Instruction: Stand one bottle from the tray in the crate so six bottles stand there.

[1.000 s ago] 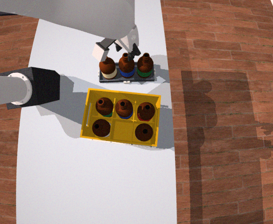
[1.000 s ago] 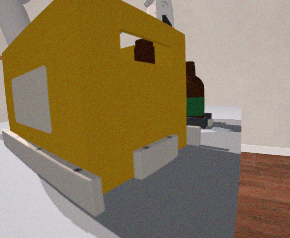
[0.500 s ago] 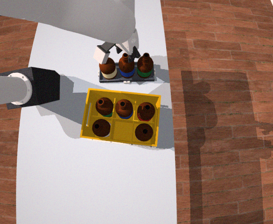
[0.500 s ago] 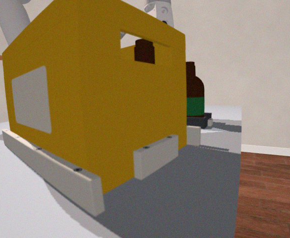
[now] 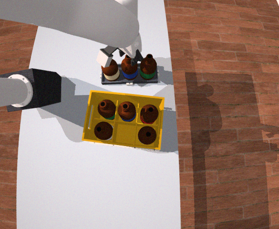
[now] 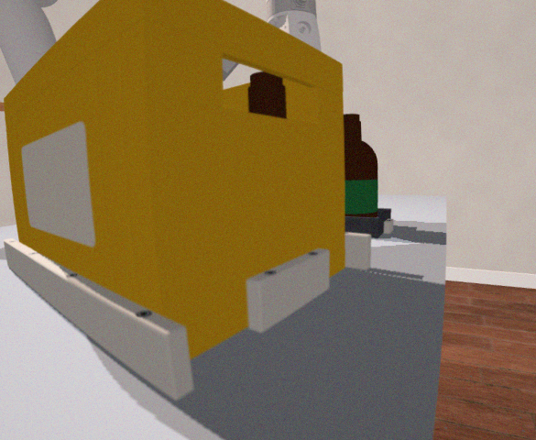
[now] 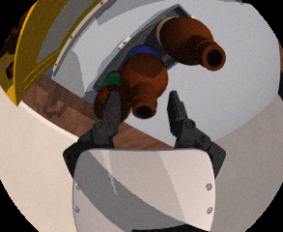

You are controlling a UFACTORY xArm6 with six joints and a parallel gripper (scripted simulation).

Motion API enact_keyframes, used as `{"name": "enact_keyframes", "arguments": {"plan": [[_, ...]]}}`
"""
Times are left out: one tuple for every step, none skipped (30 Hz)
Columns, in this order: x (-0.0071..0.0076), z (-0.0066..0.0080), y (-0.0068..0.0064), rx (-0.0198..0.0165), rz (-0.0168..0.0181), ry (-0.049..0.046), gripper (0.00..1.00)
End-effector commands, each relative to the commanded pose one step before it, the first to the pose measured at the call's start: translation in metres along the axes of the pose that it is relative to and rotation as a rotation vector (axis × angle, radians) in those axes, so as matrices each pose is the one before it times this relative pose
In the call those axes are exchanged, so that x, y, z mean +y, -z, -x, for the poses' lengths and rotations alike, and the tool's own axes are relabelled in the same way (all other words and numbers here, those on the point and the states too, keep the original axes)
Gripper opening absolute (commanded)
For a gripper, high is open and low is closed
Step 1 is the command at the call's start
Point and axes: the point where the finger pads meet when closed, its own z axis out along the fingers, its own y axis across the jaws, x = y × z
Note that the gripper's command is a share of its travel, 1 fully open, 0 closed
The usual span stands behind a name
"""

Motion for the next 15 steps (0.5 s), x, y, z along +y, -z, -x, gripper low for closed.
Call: {"name": "enact_keyframes", "arguments": {"plan": [[-0.00069,0.00139,-0.00021,-0.0037,-0.00129,-0.00059,0.65],[0.0,0.0,-0.00035,0.0,0.0,0.0,0.65],[0.0,0.0,-0.00029,0.0,0.0,0.0,0.65],[0.0,0.0,-0.00023,0.0,0.0,0.0,0.65],[0.0,0.0,-0.00018,0.0,0.0,0.0,0.65],[0.0,0.0,-0.00014,0.0,0.0,0.0,0.65],[0.0,0.0,-0.00009,0.0,0.0,0.0,0.65],[0.0,0.0,-0.00006,0.0,0.0,0.0,0.65],[0.0,0.0,-0.00003,0.0,0.0,0.0,0.65],[0.0,0.0,-0.00001,0.0,0.0,0.0,0.65],[0.0,0.0,0.0,0.0,0.0,0.0,0.65],[0.0,0.0,0.0,0.0,0.0,0.0,0.65],[0.0,0.0,0.0,0.0,0.0,0.0,0.65],[0.0,0.0,0.0,0.0,0.0,0.0,0.65],[0.0,0.0,0.0,0.0,0.0,0.0,0.65]]}}
